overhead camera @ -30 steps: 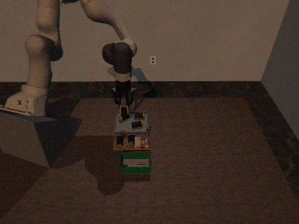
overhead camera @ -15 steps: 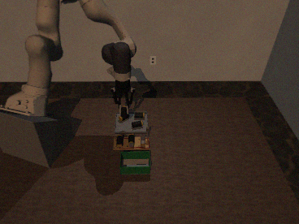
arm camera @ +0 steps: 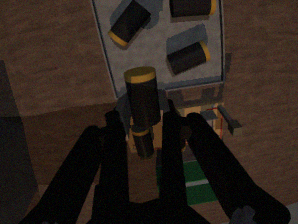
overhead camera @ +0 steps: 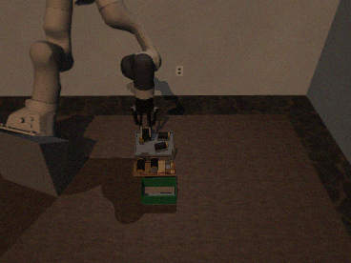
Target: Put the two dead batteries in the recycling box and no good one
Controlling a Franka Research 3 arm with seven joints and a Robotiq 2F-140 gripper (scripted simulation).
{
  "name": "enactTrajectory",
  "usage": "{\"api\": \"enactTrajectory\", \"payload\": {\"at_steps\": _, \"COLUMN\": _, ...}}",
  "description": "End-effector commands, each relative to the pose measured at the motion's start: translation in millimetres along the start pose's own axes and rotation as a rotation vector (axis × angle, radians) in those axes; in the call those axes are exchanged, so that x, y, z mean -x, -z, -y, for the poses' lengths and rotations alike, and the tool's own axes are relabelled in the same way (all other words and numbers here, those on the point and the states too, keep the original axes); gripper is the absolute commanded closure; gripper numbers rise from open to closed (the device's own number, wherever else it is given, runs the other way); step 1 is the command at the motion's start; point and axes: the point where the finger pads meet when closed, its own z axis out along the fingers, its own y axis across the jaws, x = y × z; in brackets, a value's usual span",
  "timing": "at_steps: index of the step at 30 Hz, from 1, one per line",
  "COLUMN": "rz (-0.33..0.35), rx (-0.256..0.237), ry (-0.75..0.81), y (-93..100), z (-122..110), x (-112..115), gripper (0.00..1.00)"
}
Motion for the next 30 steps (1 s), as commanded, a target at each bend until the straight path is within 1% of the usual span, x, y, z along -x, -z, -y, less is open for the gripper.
{"api": "enactTrajectory", "payload": {"at_steps": 1, "rz": 0.009, "rx": 0.006, "ry": 0.015, "y": -32.5, "z": 0.0, "x": 2.3, "gripper": 0.84}}
{"api": "enactTrajectory", "payload": {"at_steps": 3, "rz": 0.009, "rx": 0.006, "ry": 0.015, "y": -47.1, "z": 0.0, "x": 2.5, "gripper": 0.84}}
{"api": "enactTrajectory", "payload": {"at_steps": 4, "rz": 0.009, "rx": 0.006, "ry": 0.015, "y": -49.8, "z": -0.1, "x": 2.5, "gripper": 0.84}}
{"api": "enactTrajectory", "payload": {"at_steps": 30, "rz": 0.009, "rx": 0.006, "ry": 0.015, "y": -50.2, "z": -0.1, "x": 2.5, "gripper": 0.84}}
